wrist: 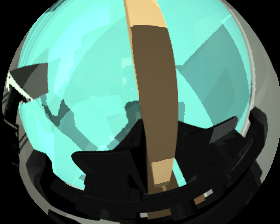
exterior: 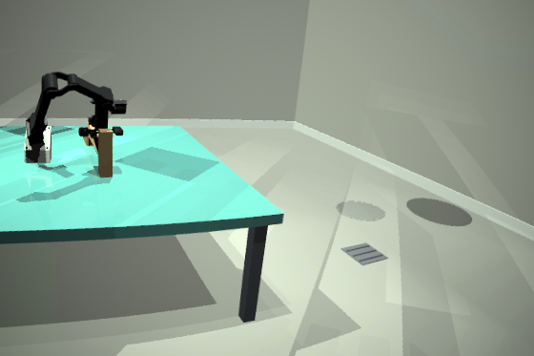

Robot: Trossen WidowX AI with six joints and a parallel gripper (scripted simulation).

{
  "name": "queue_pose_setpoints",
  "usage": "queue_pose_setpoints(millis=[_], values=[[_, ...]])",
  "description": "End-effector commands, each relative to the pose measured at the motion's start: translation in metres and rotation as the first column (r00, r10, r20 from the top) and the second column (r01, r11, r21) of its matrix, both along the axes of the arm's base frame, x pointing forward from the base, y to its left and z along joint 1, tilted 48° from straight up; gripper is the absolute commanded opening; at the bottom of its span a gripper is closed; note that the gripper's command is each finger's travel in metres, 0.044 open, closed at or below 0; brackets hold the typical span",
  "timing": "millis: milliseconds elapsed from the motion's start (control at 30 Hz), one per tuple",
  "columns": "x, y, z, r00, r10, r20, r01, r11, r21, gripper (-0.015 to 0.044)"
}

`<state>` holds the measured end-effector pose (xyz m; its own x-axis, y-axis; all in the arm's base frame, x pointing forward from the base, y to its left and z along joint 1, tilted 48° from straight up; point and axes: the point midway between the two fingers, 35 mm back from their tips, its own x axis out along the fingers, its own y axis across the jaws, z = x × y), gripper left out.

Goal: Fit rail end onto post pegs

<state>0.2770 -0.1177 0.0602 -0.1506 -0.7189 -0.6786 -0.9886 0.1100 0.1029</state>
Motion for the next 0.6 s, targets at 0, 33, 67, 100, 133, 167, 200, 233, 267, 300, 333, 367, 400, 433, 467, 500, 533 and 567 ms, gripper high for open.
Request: queue_pose_setpoints(millis=[0,33,67,100,133,167,200,233,267,300,333,367,400,433,467,500,533,567], values=[[0.0011,-0.0012,0.0022,1.000,0.005,0.002,-0.005,1.000,-0.002,0.0000],[0.0011,-0.0014,0.0024,1.000,0.005,0.002,-0.005,1.000,-0.002,0.0000],[0.0011,-0.0016,0.0027,1.000,0.005,0.002,-0.005,1.000,-0.002,0.0000],[0.0011,-0.0018,0.0029,1.000,0.005,0.002,-0.005,1.000,-0.002,0.0000],[0.0011,-0.0020,0.0032,1.000,0.005,0.002,-0.005,1.000,-0.002,0.0000],[0.0012,-0.0022,0.0035,1.000,0.005,0.002,-0.005,1.000,-0.002,0.0000],[0.0012,-0.0024,0.0037,1.000,0.005,0.002,-0.005,1.000,-0.002,0.0000],[0.0012,-0.0026,0.0040,1.000,0.005,0.002,-0.005,1.000,-0.002,0.0000],[0.0012,-0.0028,0.0043,1.000,0.005,0.002,-0.005,1.000,-0.002,0.0000],[0.0012,-0.0029,0.0045,1.000,0.005,0.002,-0.005,1.000,-0.002,0.0000],[0.0012,-0.0031,0.0048,1.000,0.005,0.002,-0.005,1.000,-0.002,0.0000],[0.0013,-0.0032,0.0051,1.000,0.005,0.002,-0.005,1.000,-0.002,0.0000],[0.0013,-0.0034,0.0054,1.000,0.005,0.002,-0.005,1.000,-0.002,0.0000],[0.0013,-0.0035,0.0057,1.000,0.005,0.002,-0.005,1.000,-0.002,0.0000],[0.0013,-0.0036,0.0060,1.000,0.005,0.002,-0.005,1.000,-0.002,0.0000],[0.0013,-0.0038,0.0062,1.000,0.005,0.002,-0.005,1.000,-0.002,0.0000],[0.0013,-0.0039,0.0065,1.000,0.005,0.002,-0.005,1.000,-0.002,0.0000],[0.0014,-0.0040,0.0068,1.000,0.005,0.002,-0.005,1.000,-0.002,0.0000]])
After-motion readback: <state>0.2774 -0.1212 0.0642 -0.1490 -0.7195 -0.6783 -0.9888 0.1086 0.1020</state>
